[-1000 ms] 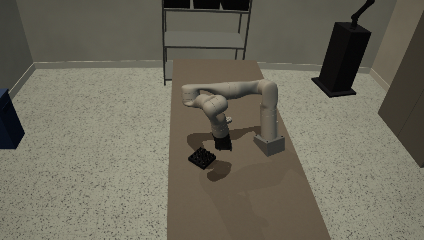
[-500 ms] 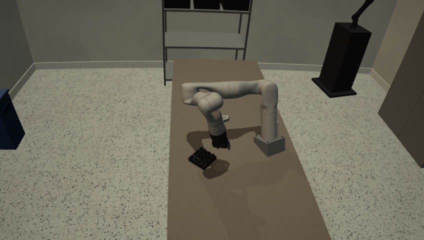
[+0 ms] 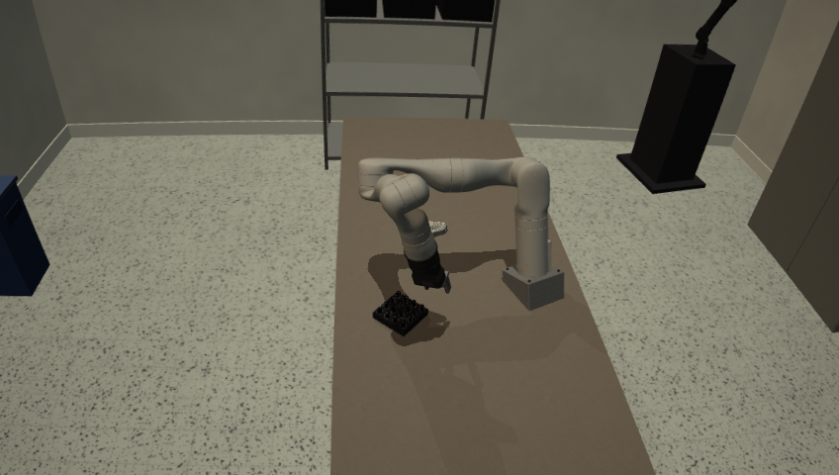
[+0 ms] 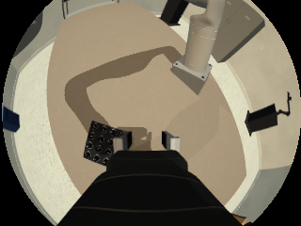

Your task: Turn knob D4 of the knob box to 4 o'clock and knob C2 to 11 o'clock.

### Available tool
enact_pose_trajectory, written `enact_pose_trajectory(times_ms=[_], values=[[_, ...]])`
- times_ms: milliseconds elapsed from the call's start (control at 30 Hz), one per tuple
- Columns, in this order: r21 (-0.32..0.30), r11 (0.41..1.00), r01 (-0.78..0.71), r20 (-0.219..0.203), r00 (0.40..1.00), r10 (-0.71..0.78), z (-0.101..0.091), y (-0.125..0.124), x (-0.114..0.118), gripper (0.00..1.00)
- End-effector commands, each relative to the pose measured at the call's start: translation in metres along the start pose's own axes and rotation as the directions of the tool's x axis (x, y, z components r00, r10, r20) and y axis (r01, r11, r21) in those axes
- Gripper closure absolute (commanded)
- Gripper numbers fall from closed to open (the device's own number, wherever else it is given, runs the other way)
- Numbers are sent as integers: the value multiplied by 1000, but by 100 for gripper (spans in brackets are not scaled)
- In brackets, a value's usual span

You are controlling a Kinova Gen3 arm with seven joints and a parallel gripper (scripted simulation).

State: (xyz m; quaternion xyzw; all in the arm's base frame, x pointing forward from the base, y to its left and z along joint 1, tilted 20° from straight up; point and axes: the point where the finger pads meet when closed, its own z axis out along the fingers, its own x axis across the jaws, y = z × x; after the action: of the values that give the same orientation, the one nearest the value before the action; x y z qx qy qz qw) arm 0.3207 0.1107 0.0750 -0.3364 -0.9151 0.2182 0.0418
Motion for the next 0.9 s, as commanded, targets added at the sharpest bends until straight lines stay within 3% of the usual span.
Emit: enact_pose_trajectory(times_ms=[0, 200, 233, 533, 567, 867], values=[[-4, 1000, -15, -4, 1000, 15, -1, -2, -5, 0], [-4, 1000, -15, -4, 1000, 15, -1, -2, -5, 0], [-22, 997, -80, -29, 996, 80, -5, -5, -14, 0], [-22, 997, -80, -29, 996, 80, -5, -5, -14, 0], [-41, 988, -146, -54, 988, 143, -10, -9, -24, 0], [-41, 988, -146, -54, 988, 143, -10, -9, -24, 0]])
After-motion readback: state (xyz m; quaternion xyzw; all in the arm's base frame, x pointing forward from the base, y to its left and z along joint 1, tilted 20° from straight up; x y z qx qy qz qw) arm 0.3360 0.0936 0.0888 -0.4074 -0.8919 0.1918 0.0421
